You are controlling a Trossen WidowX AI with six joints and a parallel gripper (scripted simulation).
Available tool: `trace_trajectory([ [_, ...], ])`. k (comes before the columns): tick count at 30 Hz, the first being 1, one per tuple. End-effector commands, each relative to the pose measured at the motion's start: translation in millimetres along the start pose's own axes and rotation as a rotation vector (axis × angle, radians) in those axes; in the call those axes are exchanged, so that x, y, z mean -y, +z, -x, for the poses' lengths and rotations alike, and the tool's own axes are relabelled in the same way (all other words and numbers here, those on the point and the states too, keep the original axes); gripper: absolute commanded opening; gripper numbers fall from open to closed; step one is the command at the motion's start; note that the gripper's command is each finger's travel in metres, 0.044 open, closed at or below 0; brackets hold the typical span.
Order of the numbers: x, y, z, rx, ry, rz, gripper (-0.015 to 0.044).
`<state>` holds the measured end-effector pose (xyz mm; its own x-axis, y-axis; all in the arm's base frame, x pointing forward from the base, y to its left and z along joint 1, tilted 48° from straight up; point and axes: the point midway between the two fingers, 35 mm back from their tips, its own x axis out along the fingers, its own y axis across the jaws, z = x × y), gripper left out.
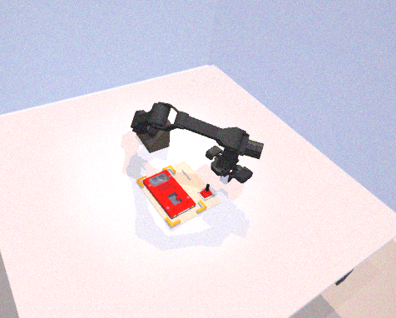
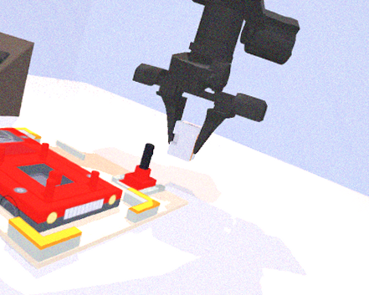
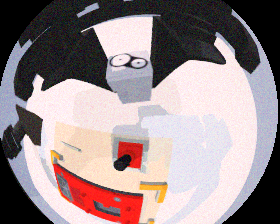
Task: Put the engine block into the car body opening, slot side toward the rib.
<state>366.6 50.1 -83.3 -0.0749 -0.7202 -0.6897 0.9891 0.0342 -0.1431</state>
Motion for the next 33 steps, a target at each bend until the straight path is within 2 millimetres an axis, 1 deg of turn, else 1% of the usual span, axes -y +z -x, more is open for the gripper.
trace_trajectory([
  [1, 1.6, -0.1, -7.6, 0.005, -0.002, 0.009, 0.0],
  [20, 1.8, 0.6, -47.9, 0.007, -0.002, 0.009, 0.0],
  [26, 1.8, 0.6, -49.3, 0.007, -0.002, 0.009, 0.0],
  [27, -0.4, -0.8, -42.6, 0.004, 0.008, 0.007, 0.0026],
  [33, -0.4, -0.8, -42.6, 0.004, 0.008, 0.007, 0.0184],
])
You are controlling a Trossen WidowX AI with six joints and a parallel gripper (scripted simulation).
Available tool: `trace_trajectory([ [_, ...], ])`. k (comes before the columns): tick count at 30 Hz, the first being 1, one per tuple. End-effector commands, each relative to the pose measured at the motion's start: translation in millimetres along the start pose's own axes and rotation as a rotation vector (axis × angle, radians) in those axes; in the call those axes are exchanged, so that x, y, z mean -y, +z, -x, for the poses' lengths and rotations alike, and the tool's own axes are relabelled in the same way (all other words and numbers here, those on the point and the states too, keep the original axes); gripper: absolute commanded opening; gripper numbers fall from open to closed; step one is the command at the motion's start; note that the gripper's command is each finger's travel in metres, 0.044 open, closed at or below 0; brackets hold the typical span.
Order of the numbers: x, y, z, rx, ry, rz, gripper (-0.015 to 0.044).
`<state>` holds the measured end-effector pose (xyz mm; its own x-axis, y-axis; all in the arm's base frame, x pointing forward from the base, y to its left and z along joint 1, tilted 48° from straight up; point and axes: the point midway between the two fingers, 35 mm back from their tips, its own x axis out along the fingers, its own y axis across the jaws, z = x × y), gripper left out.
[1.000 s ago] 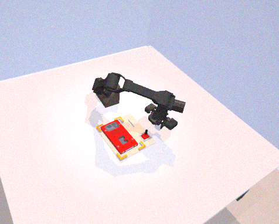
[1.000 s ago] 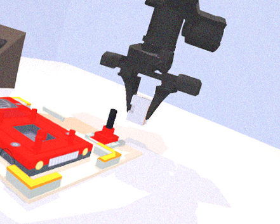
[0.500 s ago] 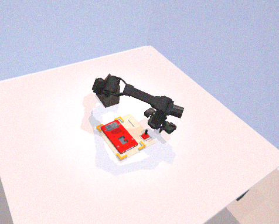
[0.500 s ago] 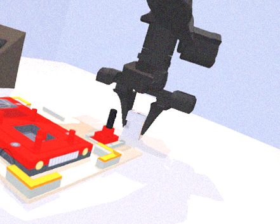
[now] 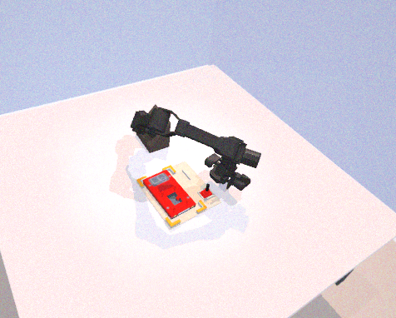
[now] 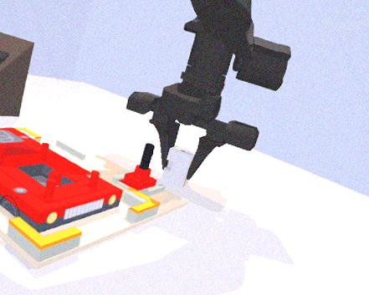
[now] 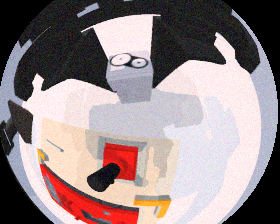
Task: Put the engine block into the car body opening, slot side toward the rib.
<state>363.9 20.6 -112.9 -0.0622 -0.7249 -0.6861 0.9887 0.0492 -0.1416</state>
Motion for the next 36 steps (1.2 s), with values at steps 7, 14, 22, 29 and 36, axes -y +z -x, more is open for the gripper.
trace_trajectory([
  [7, 0.2, 0.1, -0.7, -0.004, -0.004, -0.002, 0.0368],
  [14, 0.1, 0.2, 0.1, -0.003, -0.006, -0.002, 0.044],
  [22, -0.7, 0.2, 33.2, -0.002, -0.014, 0.0, 0.044],
  [29, 0.5, -1.2, 41.0, 0.002, -0.013, 0.012, 0.044],
  [36, 0.5, -1.2, 41.0, 0.002, -0.013, 0.012, 0.044],
])
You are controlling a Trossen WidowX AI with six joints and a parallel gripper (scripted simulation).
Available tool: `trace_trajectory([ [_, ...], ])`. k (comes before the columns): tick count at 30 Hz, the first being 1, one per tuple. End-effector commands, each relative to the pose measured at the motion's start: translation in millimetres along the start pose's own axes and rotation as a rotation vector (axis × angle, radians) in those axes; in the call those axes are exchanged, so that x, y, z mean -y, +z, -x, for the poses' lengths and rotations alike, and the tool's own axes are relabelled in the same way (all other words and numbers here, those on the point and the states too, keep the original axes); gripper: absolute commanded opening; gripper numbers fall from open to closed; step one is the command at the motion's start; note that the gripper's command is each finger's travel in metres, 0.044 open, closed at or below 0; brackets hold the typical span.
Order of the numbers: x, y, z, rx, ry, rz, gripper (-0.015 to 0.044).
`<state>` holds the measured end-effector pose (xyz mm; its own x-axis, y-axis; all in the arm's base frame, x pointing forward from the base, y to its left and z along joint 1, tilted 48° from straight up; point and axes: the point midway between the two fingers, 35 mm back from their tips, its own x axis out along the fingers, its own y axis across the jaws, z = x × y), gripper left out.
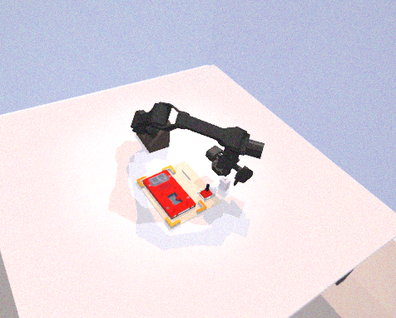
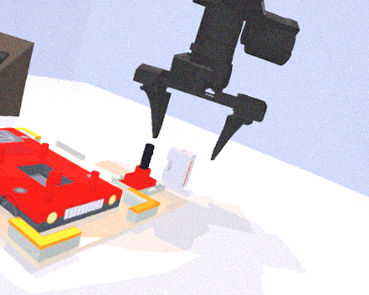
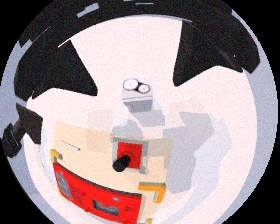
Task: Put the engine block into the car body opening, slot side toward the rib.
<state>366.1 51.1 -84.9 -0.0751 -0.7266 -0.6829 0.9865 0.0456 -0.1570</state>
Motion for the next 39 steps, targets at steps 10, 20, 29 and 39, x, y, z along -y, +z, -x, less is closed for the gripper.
trace_trajectory([
  [10, 0.2, -0.1, 44.1, -0.007, 0.0, -0.01, 0.044],
  [20, -1.8, 0.5, 28.9, -0.006, 0.0, -0.01, 0.044],
  [29, -1.9, 0.6, 12.7, -0.005, 0.0, -0.01, 0.044],
  [39, -2.7, 0.4, -3.2, -0.005, 0.0, -0.01, 0.044],
])
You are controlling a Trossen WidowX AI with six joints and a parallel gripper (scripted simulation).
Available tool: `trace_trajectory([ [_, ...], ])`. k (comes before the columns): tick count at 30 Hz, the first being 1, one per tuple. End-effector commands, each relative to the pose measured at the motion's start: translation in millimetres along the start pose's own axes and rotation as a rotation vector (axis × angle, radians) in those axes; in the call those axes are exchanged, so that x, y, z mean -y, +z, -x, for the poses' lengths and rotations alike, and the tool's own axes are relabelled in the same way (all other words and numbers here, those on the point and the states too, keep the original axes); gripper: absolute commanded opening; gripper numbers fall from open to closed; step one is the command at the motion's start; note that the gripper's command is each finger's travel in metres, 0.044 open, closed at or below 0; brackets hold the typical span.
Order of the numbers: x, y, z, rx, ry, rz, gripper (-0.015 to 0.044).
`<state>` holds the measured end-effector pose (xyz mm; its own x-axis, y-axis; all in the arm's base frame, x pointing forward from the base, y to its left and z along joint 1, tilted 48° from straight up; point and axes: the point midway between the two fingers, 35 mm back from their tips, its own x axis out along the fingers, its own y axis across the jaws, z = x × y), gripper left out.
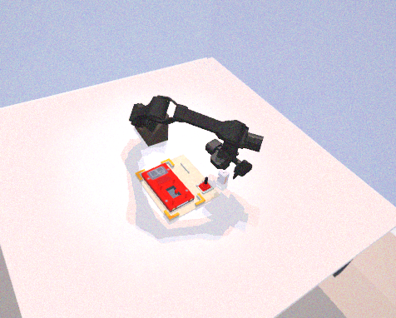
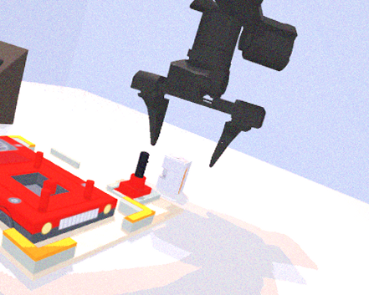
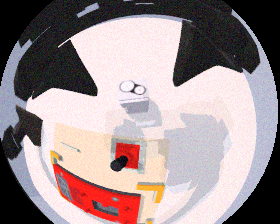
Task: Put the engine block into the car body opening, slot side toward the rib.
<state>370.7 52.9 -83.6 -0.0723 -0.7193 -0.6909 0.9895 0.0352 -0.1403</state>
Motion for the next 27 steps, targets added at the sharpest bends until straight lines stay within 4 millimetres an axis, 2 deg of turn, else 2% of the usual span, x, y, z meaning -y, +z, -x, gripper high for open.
trace_trajectory([
  [1, 1.7, 0.1, -7.4, 0.005, -0.004, 0.009, 0.044],
  [25, 3.0, 1.0, -43.2, 0.008, -0.005, 0.009, 0.044],
  [27, 3.0, 1.0, -43.2, 0.008, -0.005, 0.009, 0.0387],
])
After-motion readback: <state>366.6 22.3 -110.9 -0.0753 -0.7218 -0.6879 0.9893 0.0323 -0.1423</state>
